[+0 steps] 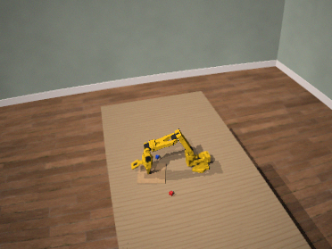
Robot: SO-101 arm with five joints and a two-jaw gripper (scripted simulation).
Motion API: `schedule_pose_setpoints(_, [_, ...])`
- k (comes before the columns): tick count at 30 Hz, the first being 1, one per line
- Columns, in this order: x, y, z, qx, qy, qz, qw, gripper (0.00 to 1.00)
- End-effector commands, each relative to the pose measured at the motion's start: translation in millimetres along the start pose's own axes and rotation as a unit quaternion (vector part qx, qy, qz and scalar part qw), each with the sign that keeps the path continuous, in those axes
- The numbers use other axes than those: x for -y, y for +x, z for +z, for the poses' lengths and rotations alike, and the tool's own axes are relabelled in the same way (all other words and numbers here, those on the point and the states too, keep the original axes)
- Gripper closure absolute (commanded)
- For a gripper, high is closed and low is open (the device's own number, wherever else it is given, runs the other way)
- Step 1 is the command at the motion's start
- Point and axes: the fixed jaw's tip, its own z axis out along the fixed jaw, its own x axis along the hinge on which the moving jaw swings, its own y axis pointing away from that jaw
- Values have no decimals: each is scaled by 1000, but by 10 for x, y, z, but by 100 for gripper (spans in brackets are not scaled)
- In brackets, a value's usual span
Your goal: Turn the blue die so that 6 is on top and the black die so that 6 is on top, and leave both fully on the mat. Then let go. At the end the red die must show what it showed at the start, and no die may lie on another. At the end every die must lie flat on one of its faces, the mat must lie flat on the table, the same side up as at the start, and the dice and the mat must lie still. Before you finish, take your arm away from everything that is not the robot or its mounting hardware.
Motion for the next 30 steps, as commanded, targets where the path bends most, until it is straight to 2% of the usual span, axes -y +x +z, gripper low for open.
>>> schedule_pose_setpoints(1, [11, -40, -50, 16, -1, 3, 1000, 100])
schedule_pose_setpoints(11, [11, -40, -50, 16, -1, 3, 1000, 93])
schedule_pose_setpoints(23, [11, -40, -50, 16, -1, 3, 1000, 90])
schedule_pose_setpoints(30, [11, -40, -50, 16, -1, 3, 1000, 84])
